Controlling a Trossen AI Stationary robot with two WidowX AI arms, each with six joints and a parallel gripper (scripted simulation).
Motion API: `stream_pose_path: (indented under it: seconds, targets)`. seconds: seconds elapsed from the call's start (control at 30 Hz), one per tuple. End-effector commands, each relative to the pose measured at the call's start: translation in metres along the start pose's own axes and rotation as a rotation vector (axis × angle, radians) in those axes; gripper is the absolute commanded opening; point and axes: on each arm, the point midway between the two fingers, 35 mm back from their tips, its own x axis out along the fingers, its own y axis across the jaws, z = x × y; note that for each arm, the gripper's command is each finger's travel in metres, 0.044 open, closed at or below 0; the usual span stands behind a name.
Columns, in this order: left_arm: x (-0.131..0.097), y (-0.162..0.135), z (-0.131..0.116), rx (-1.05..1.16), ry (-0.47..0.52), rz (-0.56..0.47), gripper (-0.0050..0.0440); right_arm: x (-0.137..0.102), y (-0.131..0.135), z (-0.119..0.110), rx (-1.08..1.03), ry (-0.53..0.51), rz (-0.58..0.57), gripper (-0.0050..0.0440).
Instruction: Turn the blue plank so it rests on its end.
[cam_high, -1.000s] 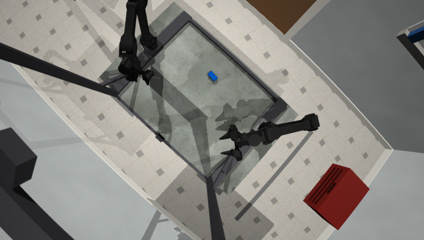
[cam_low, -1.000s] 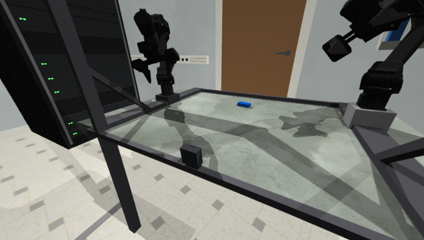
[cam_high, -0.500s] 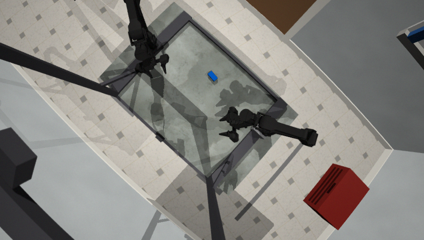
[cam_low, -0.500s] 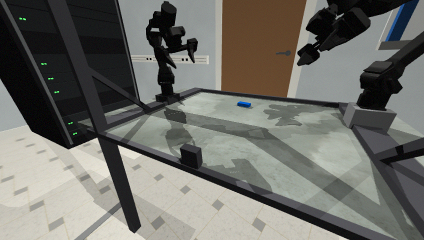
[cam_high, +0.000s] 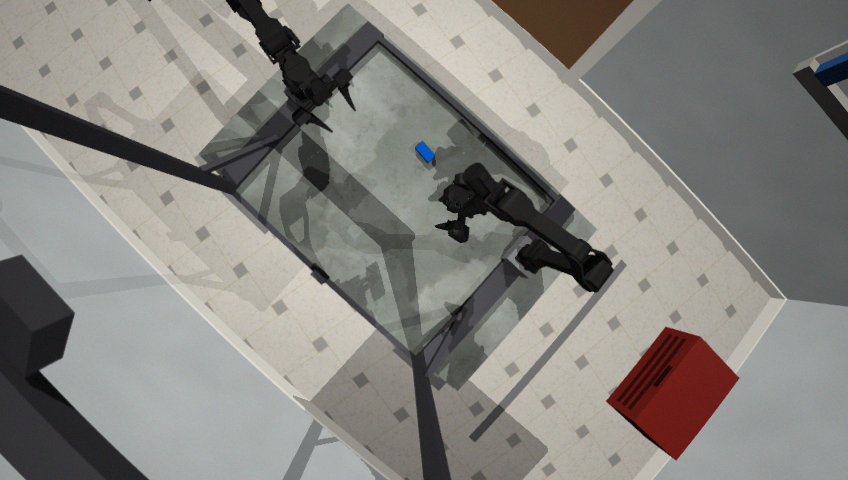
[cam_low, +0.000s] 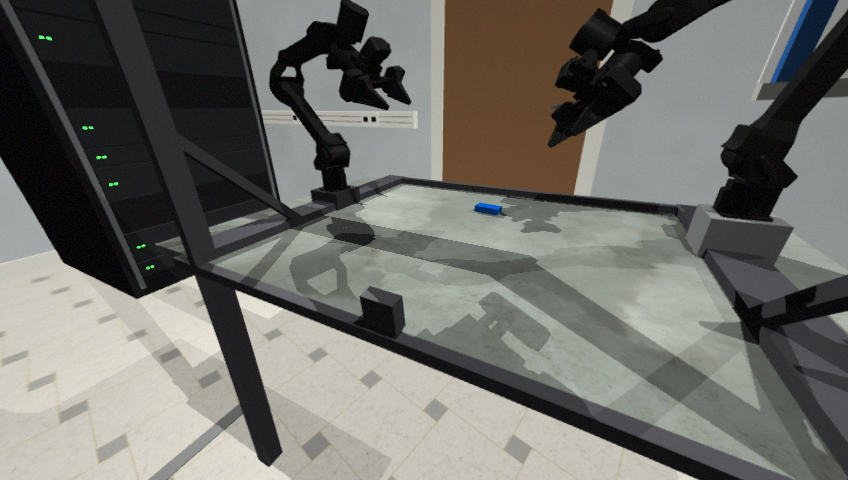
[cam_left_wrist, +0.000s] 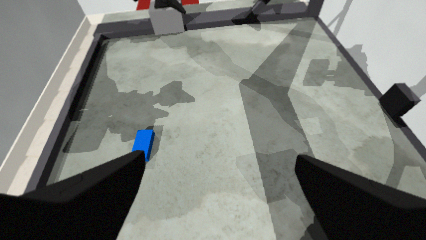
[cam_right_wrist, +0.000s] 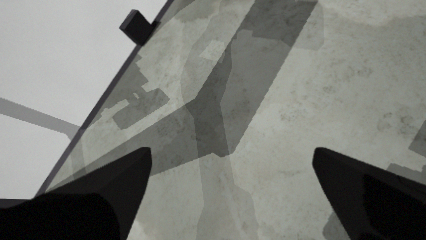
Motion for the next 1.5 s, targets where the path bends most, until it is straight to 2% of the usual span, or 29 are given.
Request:
stream_pose_path:
  seconds: [0.0,0.07,0.13,0.33,0.5,0.63,0.77,0.97,1.47]
  targets:
    - [-0.021,0.036,0.013,-0.119,-0.086,0.116,0.04,0.001,-0.046,0.021,-0.054,0.059,-0.067,0.04]
    - [-0.027,0.049,0.015,-0.156,-0.112,0.17,0.04,0.004,-0.07,0.025,-0.068,0.094,-0.103,0.04]
    - [-0.027,0.049,0.015,-0.156,-0.112,0.17,0.04,0.004,-0.07,0.025,-0.068,0.094,-0.103,0.04]
    - [-0.038,0.07,0.016,-0.215,-0.147,0.269,0.04,0.014,-0.142,0.037,-0.108,0.202,-0.21,0.04]
    - [-0.044,0.077,0.013,-0.238,-0.155,0.305,0.04,0.022,-0.197,0.045,-0.138,0.284,-0.292,0.04]
    - [-0.043,0.078,0.006,-0.242,-0.142,0.31,0.04,0.027,-0.229,0.05,-0.155,0.334,-0.34,0.04]
    - [-0.039,0.077,-0.001,-0.238,-0.123,0.304,0.04,0.03,-0.235,0.048,-0.15,0.337,-0.353,0.04]
    - [-0.035,0.074,-0.008,-0.231,-0.107,0.29,0.04,0.034,-0.23,0.04,-0.109,0.28,-0.396,0.0265]
    - [-0.021,0.065,-0.028,-0.201,-0.096,0.252,0.04,0.055,-0.226,0.013,0.03,0.094,-0.525,0.0265]
